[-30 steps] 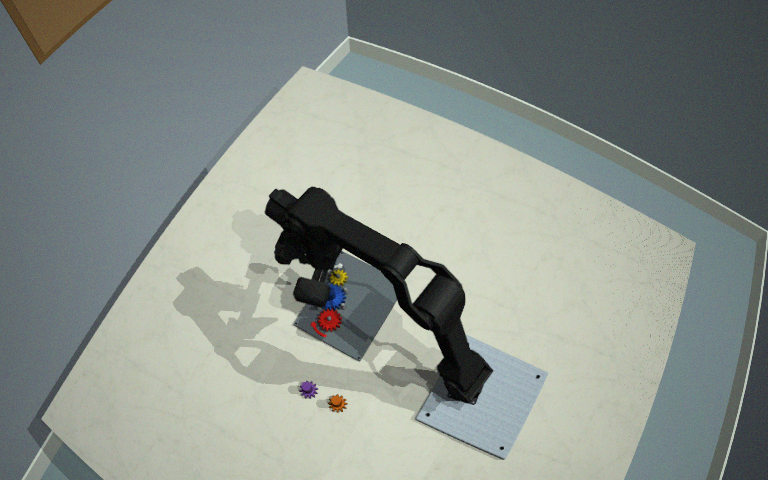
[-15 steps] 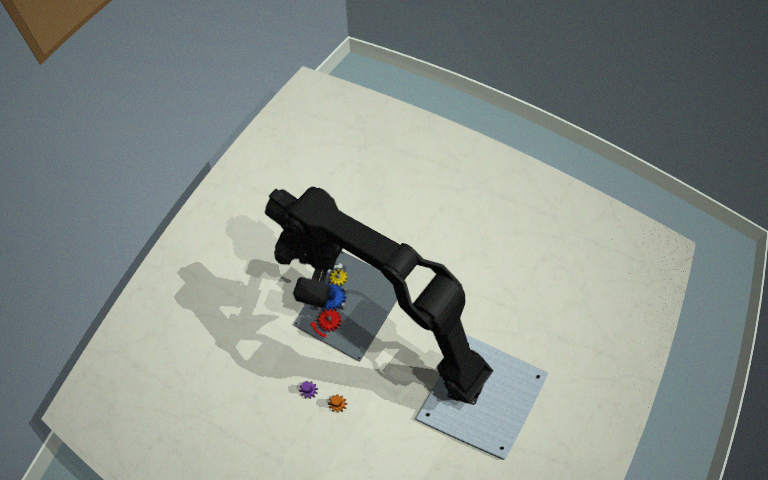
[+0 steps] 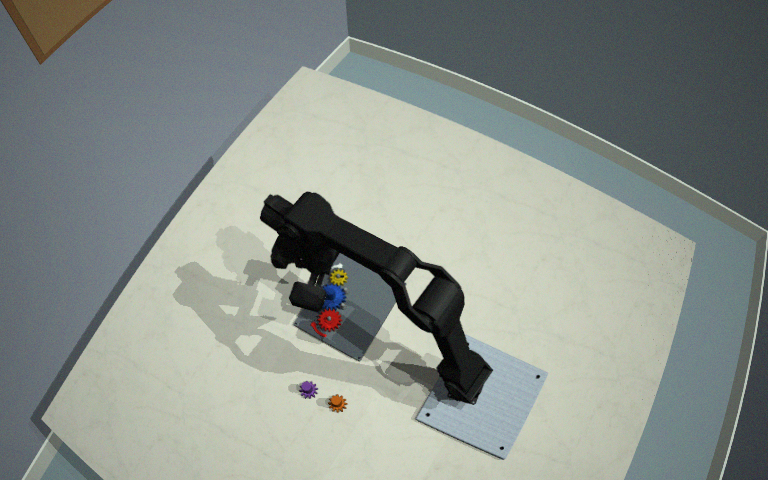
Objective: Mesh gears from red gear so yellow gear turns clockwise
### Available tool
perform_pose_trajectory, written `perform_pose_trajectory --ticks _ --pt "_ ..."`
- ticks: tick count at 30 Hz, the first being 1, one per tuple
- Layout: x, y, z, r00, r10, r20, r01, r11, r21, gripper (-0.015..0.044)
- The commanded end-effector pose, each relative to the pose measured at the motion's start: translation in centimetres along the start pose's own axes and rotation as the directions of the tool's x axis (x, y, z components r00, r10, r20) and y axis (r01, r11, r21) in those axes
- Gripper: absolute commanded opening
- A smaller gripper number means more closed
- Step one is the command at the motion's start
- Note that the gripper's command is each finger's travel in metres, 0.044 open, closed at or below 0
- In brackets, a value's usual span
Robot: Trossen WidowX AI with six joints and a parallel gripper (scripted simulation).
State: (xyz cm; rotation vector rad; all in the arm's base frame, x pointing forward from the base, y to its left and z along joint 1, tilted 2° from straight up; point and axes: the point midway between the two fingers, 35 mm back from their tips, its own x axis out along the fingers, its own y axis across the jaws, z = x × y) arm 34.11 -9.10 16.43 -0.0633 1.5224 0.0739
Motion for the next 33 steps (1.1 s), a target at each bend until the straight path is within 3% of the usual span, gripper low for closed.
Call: perform_pose_trajectory --ticks 1,10,19,33 --pt "-0.6 3.9 0.6 1.000 0.002 0.007 -0.002 1.000 -0.014 0.0440" --pt "-2.4 18.2 -0.9 1.000 0.018 0.006 -0.018 1.000 -0.013 0.0440" --pt "-4.3 29.6 -7.6 0.999 0.034 -0.006 -0.035 0.999 -0.010 0.0440" --pt "-4.4 30.3 -8.3 0.999 0.035 -0.007 -0.036 0.999 -0.010 0.0440"
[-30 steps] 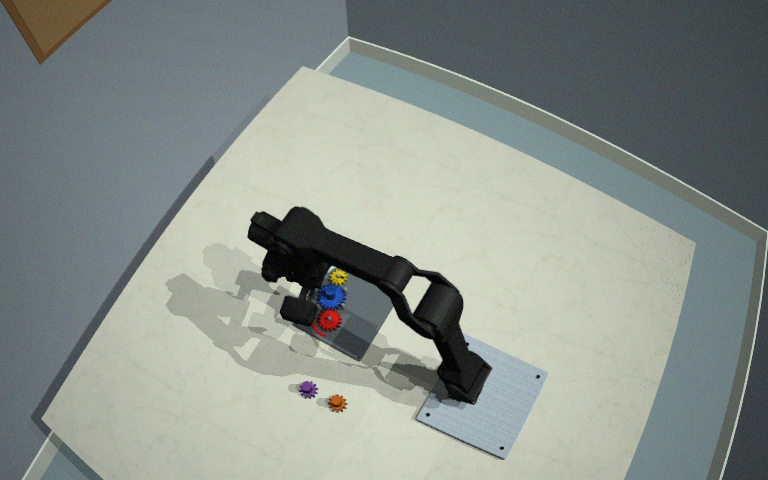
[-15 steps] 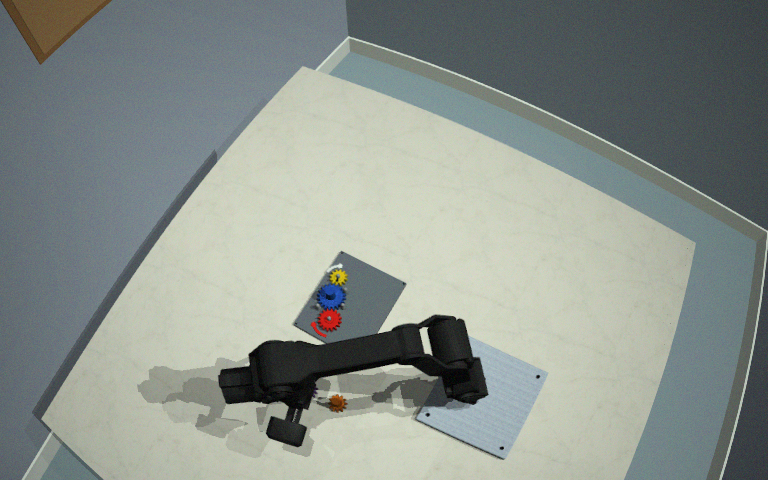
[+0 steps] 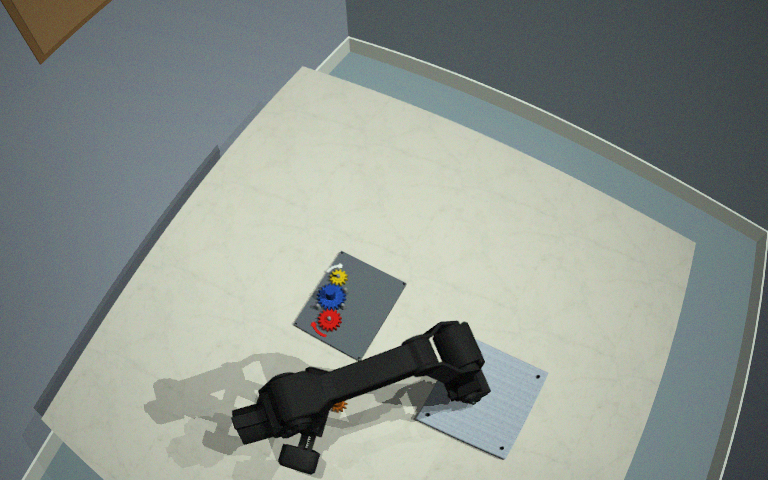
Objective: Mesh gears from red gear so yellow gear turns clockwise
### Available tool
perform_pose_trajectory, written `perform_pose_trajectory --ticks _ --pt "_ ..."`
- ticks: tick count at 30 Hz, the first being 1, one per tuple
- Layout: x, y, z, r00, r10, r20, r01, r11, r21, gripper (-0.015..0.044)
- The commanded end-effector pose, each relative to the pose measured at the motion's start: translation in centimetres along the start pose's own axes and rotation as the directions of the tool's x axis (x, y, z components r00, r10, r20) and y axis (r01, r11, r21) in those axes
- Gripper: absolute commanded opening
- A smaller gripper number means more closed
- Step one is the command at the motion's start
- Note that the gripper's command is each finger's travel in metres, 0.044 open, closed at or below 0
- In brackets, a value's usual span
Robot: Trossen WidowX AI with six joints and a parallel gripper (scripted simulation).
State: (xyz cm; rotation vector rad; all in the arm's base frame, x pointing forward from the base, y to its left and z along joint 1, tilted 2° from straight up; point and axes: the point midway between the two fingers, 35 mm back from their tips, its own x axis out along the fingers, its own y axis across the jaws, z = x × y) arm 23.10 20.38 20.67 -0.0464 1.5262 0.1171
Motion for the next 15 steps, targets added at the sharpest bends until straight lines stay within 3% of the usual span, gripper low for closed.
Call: perform_pose_trajectory --ticks 1,15 --pt "0.07 -0.06 -0.11 1.000 -0.004 -0.003 0.004 1.000 0.006 0.0440" --pt "0.07 -0.06 -0.11 1.000 -0.004 -0.003 0.004 1.000 0.006 0.0440"
